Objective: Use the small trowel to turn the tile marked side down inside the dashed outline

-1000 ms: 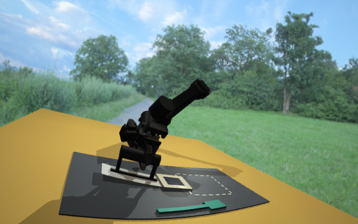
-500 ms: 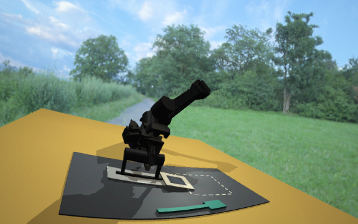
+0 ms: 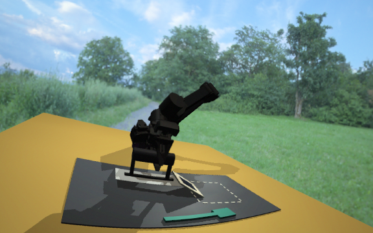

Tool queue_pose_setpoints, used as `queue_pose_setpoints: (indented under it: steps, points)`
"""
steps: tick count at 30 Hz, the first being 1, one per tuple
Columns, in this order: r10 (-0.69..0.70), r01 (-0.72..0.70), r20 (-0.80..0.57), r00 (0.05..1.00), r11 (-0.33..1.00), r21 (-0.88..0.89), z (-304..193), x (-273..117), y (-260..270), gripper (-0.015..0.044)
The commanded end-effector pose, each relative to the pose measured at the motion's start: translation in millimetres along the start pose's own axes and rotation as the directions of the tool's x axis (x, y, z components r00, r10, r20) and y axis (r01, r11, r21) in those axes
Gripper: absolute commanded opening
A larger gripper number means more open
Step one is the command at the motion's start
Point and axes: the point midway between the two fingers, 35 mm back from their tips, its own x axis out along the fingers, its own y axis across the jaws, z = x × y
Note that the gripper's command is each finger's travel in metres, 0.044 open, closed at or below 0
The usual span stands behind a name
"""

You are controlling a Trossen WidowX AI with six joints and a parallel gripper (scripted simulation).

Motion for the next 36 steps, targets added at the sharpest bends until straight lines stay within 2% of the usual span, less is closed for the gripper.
queue_pose_setpoints:
  steps: [1, 36]
  points:
    - [0.027, -0.028, -0.007, 1.000, 0.999, -0.022, -7.6, -7.0, 17.3, 0.0000]
    - [0.027, -0.027, -0.008, 1.000, 0.999, -0.020, -76.2, -16.8, 26.2, 0.0000]
